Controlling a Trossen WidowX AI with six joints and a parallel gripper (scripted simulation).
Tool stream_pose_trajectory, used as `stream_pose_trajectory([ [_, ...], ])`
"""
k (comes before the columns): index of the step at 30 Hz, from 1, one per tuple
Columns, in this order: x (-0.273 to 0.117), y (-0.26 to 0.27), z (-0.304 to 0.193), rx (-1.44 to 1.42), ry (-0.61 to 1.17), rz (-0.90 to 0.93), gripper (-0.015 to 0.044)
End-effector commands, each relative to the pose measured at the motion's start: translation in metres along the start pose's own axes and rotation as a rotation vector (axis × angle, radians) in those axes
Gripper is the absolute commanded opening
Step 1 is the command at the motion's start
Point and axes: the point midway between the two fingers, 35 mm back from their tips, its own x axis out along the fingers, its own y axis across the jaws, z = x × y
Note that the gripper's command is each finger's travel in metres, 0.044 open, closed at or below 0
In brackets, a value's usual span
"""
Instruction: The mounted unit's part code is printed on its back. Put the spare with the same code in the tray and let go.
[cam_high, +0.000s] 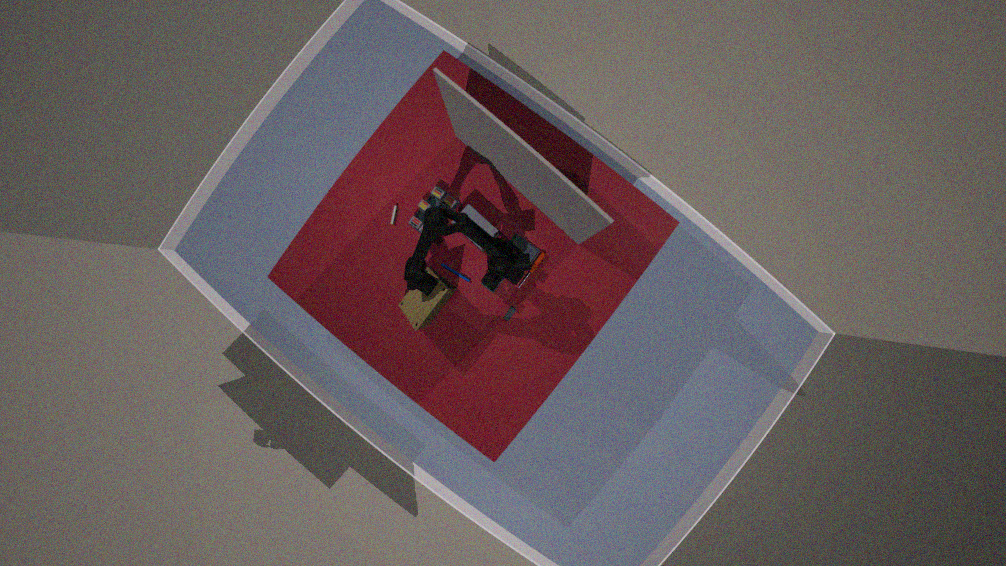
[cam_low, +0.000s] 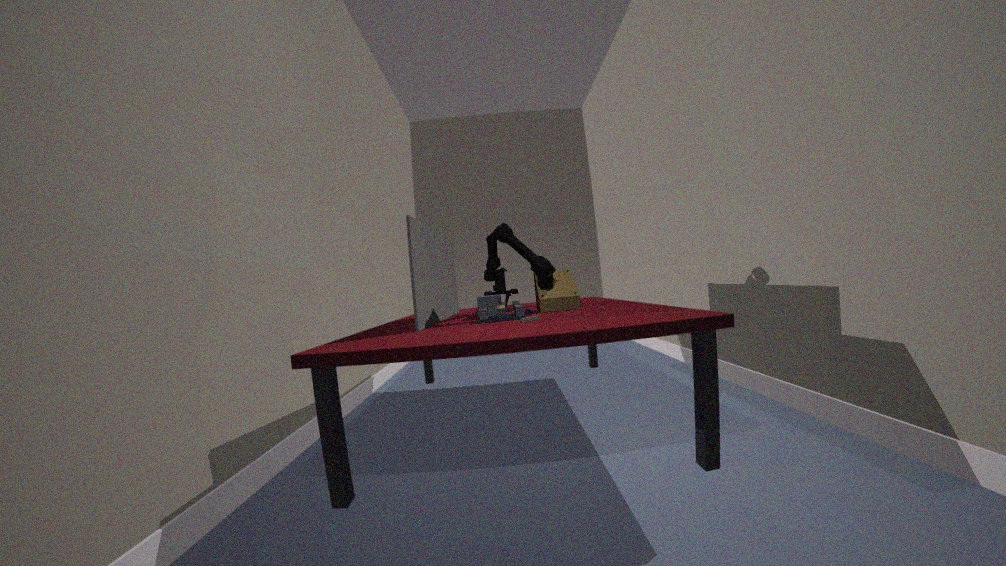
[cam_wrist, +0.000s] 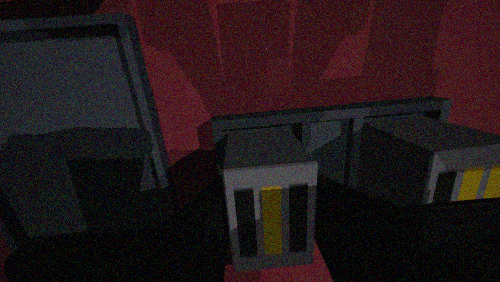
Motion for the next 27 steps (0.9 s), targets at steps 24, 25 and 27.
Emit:
stream_pose_trajectory([
  [24, -0.094, 0.000, 0.002, 0.007, -0.002, 0.012, 0.0000],
  [25, -0.101, 0.000, 0.002, 0.006, -0.003, 0.012, 0.0000],
  [27, -0.115, -0.001, 0.003, 0.005, -0.004, 0.012, 0.0000],
])
